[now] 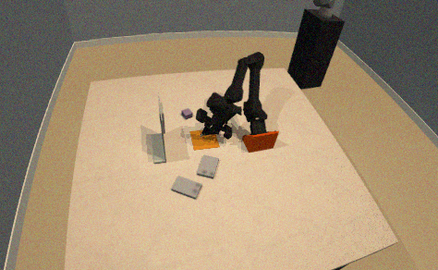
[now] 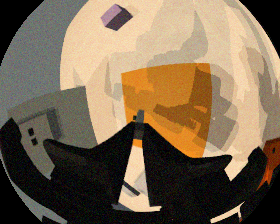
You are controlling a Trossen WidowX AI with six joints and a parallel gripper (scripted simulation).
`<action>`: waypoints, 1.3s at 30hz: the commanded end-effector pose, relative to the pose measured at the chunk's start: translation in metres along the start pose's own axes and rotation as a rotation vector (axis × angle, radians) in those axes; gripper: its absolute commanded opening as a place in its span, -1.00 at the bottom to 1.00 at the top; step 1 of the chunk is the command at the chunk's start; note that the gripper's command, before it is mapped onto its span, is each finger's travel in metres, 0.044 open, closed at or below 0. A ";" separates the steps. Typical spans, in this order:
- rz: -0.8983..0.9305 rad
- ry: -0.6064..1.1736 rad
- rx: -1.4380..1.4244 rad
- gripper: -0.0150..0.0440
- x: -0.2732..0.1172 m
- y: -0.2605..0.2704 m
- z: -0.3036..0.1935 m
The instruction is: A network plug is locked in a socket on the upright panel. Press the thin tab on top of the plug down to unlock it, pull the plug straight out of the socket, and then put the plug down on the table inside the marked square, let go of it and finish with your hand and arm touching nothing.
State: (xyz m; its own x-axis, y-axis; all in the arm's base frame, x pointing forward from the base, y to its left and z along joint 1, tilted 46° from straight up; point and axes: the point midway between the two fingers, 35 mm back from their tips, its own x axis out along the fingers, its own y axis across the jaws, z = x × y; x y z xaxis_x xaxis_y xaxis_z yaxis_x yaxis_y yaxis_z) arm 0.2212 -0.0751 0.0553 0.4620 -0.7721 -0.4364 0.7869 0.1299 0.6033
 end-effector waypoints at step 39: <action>0.010 -0.009 -0.005 -0.49 0.016 -0.010 0.006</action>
State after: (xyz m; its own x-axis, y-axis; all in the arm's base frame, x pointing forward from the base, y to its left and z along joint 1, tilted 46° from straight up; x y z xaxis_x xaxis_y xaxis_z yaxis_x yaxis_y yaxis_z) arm 0.2177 -0.0924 0.0465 0.4669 -0.7759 -0.4243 0.7843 0.1417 0.6039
